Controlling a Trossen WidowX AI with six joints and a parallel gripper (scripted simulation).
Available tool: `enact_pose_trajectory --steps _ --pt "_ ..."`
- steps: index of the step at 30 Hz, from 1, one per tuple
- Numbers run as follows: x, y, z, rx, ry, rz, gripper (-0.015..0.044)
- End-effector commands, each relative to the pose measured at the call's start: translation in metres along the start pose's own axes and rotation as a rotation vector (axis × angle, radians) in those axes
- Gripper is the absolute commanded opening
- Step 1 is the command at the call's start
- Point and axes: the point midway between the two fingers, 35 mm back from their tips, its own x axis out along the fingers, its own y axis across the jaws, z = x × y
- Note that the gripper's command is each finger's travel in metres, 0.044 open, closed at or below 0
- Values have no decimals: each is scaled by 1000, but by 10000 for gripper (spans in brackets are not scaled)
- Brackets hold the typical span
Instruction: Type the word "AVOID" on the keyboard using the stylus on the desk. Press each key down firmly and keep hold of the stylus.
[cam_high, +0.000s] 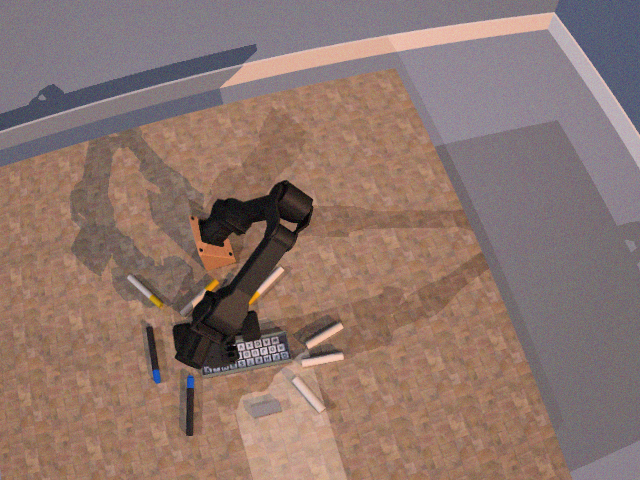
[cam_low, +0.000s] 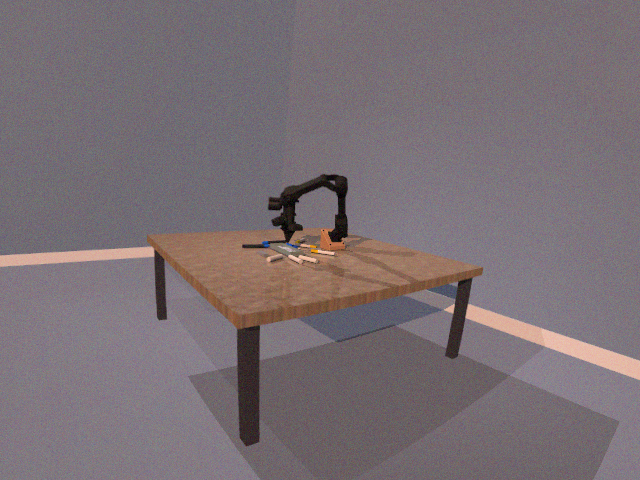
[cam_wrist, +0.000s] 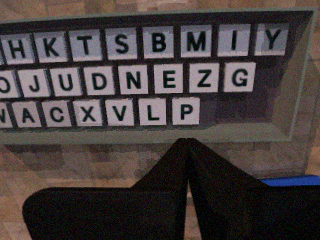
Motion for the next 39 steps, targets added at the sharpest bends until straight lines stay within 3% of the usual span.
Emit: enact_pose_trajectory --steps 1,7,14,26,32,39 --pt "-1 4 -2 -2 -8 -2 0" --pt "-1 6 -2 -2 -8 -2 0" --pt "-1 85 -2 -2 -7 3 0" --pt "-1 85 -2 -2 -7 3 0" --pt "-59 84 -3 -1 -7 0 0" --pt "-57 83 -2 4 -11 3 0"
